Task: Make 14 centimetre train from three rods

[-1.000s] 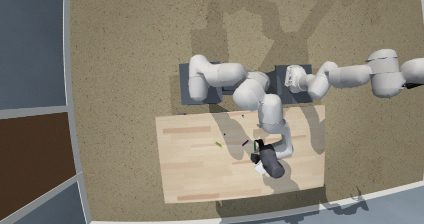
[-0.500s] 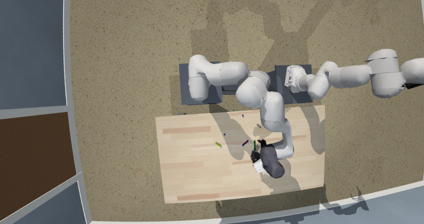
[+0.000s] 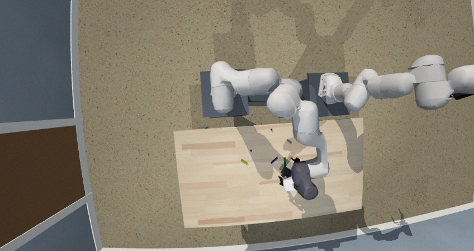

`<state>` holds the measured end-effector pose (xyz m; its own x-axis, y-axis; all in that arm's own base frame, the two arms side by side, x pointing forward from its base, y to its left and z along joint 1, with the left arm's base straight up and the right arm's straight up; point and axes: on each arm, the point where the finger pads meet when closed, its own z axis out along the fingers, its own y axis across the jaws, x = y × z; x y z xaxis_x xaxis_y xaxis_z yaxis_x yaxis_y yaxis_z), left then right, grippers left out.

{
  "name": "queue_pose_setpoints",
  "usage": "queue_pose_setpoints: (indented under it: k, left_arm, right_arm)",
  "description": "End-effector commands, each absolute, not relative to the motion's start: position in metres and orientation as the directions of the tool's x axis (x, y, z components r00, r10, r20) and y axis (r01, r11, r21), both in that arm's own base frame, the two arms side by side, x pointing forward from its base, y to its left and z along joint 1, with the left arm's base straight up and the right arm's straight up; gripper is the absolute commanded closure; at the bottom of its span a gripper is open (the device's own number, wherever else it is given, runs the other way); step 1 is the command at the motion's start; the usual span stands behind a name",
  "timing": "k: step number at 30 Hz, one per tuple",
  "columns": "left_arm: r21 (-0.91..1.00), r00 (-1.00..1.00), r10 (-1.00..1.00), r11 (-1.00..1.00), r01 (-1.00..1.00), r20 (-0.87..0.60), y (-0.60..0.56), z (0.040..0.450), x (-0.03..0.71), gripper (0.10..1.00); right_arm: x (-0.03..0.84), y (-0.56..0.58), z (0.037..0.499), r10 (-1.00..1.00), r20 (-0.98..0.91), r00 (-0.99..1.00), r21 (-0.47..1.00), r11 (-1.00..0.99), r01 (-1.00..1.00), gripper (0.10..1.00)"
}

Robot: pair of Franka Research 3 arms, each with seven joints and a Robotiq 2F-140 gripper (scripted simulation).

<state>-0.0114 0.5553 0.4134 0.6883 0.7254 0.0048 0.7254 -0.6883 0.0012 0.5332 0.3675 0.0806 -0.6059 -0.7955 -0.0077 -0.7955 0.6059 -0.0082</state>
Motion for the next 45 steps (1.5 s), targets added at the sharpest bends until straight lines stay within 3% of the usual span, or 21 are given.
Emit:
queue_pose_setpoints:
  k: [1,45]
  left_arm:
    - [0.0,0.69,0.724,-0.69,0.724,0.0,0.5543,0.413,-0.013,0.098]
    - [0.0,0.69,0.724,-0.69,0.724,0.0,0.5543,0.413,-0.013,0.098]
  right_arm:
    - [0.5297,0.3699,0.0799,-0.684,0.001,-0.73,0.0,0.73,-0.684,0.098]
    - [0.5297,0.3696,0.0801,-0.034,0.0,-0.999,0.0,0.999,-0.034,0.098]
